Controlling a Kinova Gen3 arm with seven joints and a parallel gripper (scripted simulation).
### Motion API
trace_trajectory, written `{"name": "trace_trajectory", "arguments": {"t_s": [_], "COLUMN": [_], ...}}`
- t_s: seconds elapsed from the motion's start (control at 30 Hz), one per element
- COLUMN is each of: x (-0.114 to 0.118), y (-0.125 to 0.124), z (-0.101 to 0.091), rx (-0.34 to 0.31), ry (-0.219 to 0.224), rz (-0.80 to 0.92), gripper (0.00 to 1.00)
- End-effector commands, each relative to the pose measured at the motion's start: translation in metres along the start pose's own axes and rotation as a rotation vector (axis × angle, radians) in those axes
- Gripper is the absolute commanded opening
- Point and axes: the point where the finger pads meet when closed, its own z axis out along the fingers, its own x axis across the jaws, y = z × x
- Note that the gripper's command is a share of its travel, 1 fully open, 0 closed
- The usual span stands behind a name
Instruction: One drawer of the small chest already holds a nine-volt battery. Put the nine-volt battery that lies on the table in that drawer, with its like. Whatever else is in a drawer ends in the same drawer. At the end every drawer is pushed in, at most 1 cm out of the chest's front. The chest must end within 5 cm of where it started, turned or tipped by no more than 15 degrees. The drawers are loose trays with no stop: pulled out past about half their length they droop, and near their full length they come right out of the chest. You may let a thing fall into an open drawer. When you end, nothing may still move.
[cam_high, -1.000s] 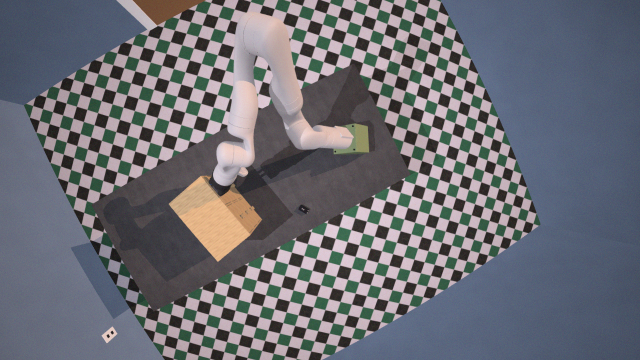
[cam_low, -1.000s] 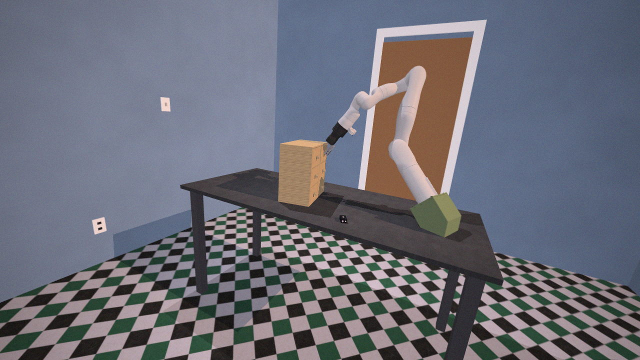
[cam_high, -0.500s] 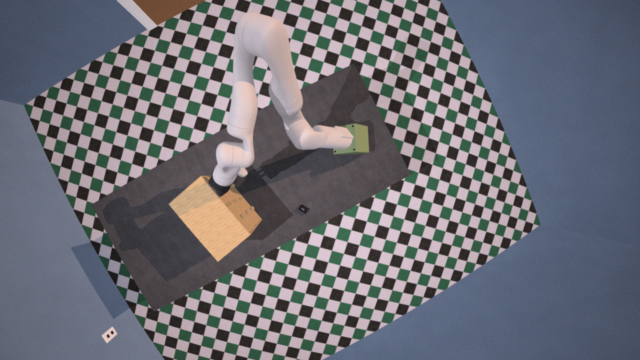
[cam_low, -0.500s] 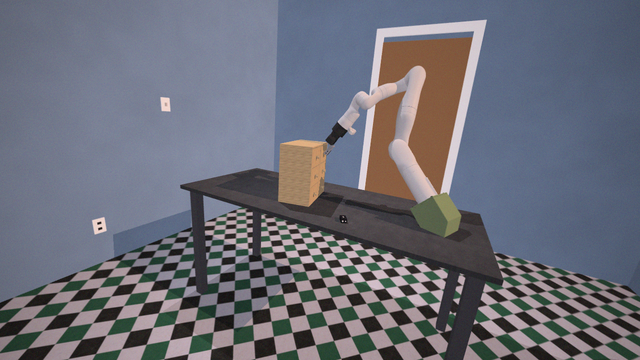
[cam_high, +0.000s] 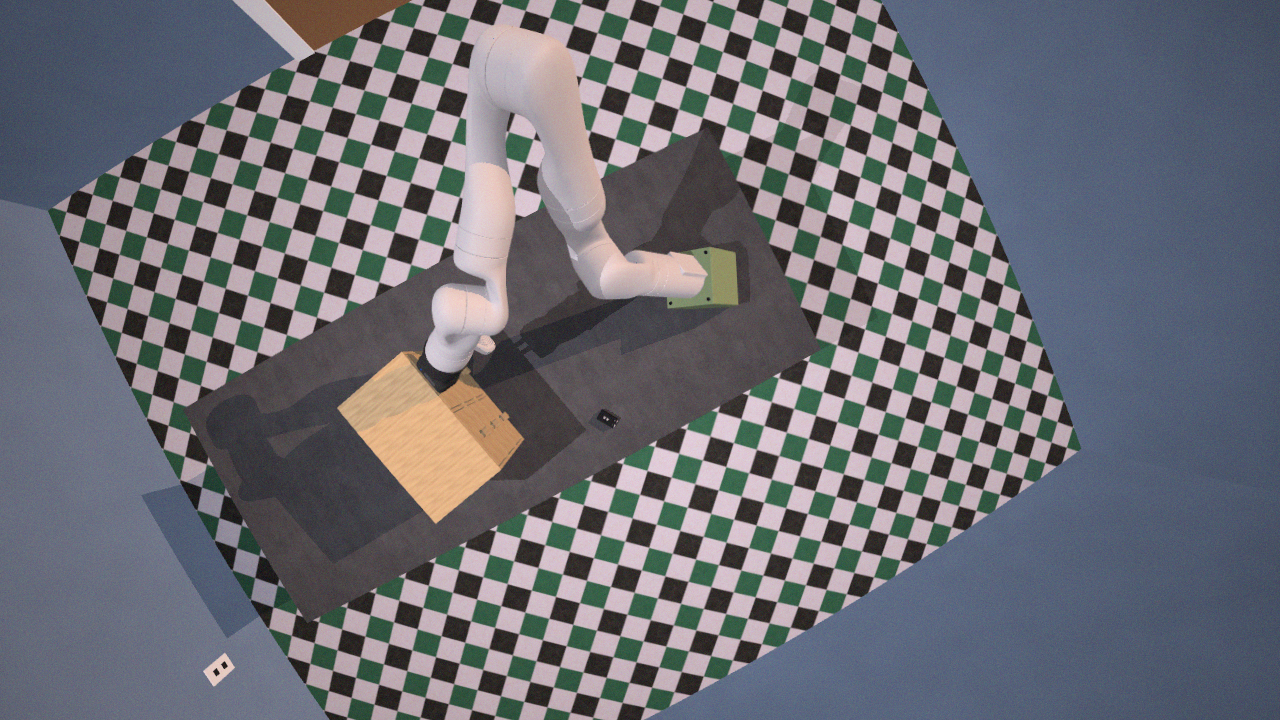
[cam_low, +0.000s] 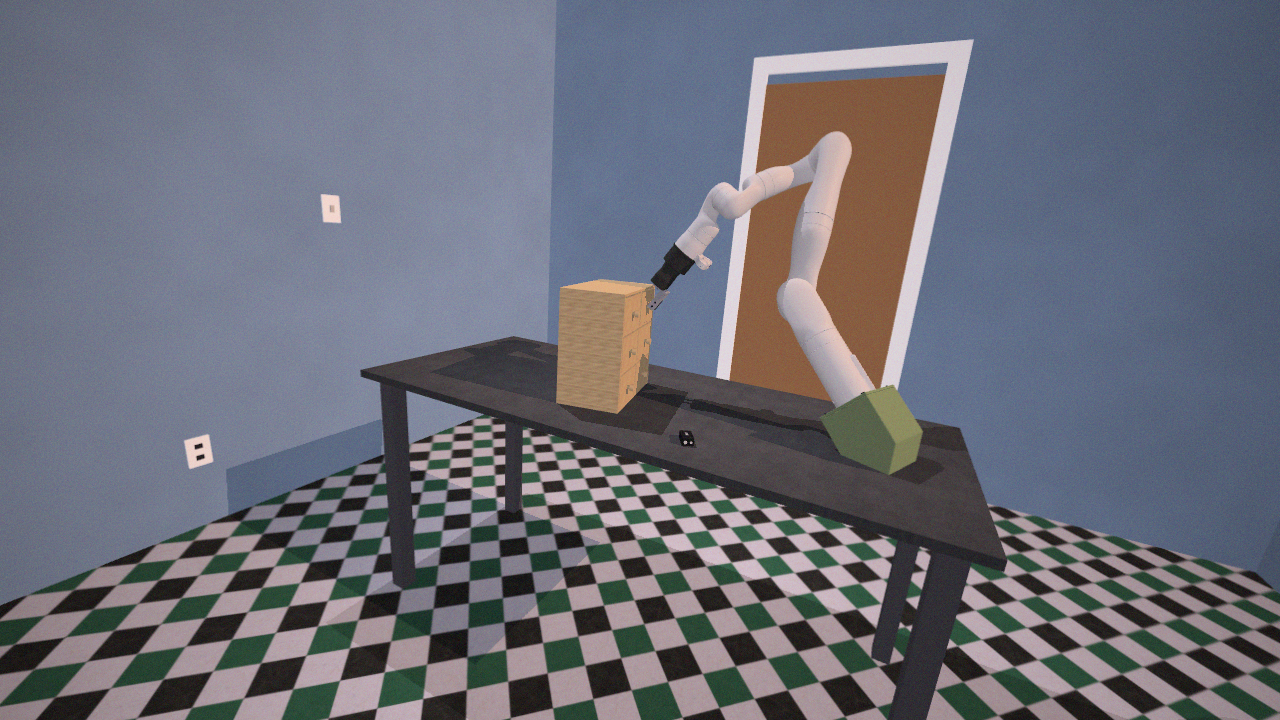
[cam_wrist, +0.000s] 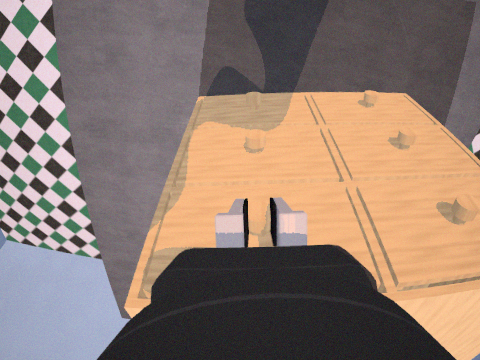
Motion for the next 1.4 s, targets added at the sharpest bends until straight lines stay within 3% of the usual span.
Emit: {"name": "trace_trajectory", "arguments": {"t_s": [0.0, 0.43, 0.57, 0.63, 0.67, 0.8, 0.83, 0.9, 0.93, 1.37], "x": [0.0001, 0.0001, 0.0001, 0.0001, 0.0001, 0.0001, 0.0001, 0.0001, 0.0001, 0.0001], "y": [0.0005, 0.0005, 0.0005, 0.0005, 0.0005, 0.0005, 0.0005, 0.0005, 0.0005, 0.0002], "z": [-0.0001, -0.0001, -0.0001, -0.0001, -0.0001, -0.0001, -0.0001, -0.0001, -0.0001, -0.0004], "rx": [-0.001, -0.001, -0.001, -0.001, -0.001, -0.001, -0.001, -0.001, -0.001, -0.001], "ry": [0.0, 0.0, 0.0, 0.0, 0.0, 0.0, 0.0, 0.0, 0.0, 0.0], "rz": [0.0, 0.0, 0.0, 0.0, 0.0, 0.0, 0.0, 0.0, 0.0, 0.0], "gripper": [0.37, 0.37, 0.49, 0.49, 0.55, 0.55, 0.61, 0.61, 0.67, 0.67]}}
